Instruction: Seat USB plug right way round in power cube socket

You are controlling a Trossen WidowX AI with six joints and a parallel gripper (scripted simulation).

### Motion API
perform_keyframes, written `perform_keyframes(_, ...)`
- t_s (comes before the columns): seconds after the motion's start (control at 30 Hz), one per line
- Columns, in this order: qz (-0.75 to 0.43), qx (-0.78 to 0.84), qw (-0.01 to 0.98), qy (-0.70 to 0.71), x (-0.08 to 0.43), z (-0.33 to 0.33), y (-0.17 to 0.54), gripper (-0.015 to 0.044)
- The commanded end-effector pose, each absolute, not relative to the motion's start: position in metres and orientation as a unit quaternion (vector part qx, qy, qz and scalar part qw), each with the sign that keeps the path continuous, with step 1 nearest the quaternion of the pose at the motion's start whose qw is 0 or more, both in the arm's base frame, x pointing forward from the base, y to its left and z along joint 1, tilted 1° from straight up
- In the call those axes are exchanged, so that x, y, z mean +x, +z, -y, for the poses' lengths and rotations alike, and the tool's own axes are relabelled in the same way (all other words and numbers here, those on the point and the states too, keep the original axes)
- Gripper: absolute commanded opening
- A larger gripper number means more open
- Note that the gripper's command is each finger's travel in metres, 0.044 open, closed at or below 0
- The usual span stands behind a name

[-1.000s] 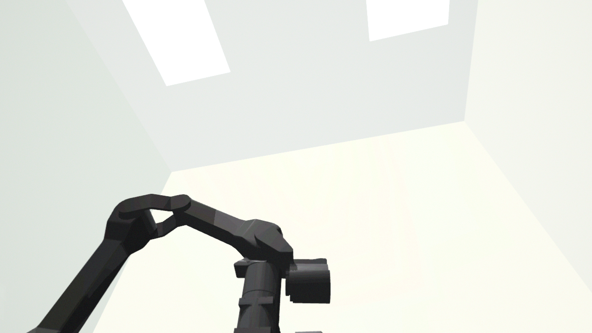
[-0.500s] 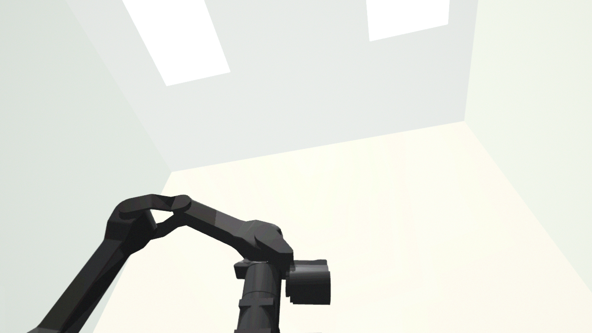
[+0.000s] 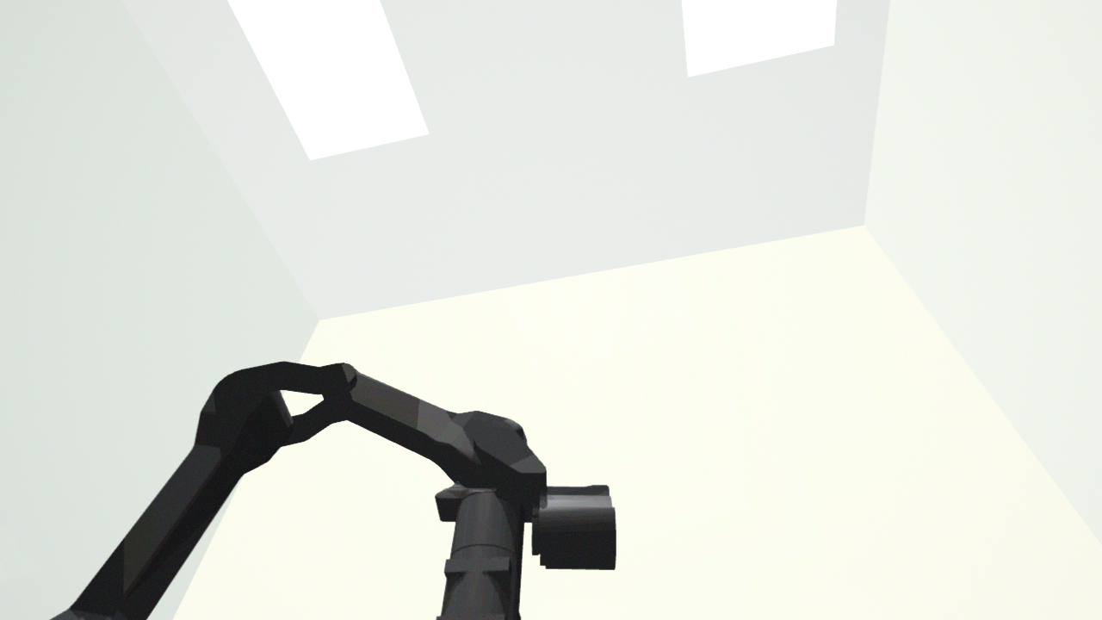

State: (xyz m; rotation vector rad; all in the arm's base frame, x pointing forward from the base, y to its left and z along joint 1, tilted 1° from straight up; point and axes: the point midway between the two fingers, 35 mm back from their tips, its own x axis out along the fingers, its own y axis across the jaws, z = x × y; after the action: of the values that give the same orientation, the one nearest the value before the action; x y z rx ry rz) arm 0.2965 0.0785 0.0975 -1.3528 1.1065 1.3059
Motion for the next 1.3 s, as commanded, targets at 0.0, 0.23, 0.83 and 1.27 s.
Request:
perform_keyframes(0.0, -0.448, -0.552, 0.461, 0.532, 0.2967, -0.0786, 0.0967, 0.0000)
perform_keyframes(0.23, -0.447, -0.552, 0.460, 0.533, 0.2968, -0.0787, 0.0958, 0.0000)
perform_keyframes(0.83, -0.445, -0.554, 0.458, 0.534, 0.2971, -0.0790, 0.0937, 0.0000)
perform_keyframes(1.27, -0.445, -0.554, 0.457, 0.535, 0.2972, -0.0791, 0.0921, 0.0000)
